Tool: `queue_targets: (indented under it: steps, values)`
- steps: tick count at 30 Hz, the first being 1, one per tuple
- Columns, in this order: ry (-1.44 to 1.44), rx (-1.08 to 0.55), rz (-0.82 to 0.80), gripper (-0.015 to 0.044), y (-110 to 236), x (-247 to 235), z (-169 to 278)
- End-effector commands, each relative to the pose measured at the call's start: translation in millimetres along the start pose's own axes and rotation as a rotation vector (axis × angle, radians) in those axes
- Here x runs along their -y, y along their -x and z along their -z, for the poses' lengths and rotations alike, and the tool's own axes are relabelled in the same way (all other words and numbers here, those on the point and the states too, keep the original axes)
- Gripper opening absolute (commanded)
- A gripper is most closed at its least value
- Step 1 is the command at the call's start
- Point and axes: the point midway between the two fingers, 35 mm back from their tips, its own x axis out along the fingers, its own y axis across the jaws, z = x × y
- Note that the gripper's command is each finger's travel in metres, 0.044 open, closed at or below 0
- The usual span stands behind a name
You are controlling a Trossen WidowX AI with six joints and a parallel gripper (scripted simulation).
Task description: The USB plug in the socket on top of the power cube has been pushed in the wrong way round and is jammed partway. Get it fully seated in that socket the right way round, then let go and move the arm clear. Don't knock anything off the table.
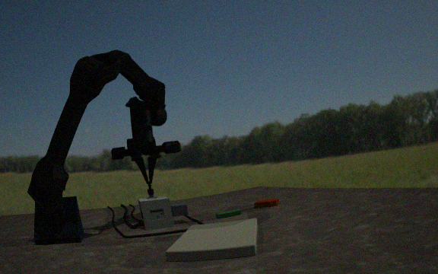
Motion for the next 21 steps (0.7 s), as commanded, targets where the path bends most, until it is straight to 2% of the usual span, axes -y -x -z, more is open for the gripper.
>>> queue_targets:
  steps: [1,21]
  values:
    - [0.005,-0.002,0.002,0.0000,-0.9,0.0,0.4]
    - [0.005,-0.002,0.002,0.0000,-3.3,0.0,0.4]
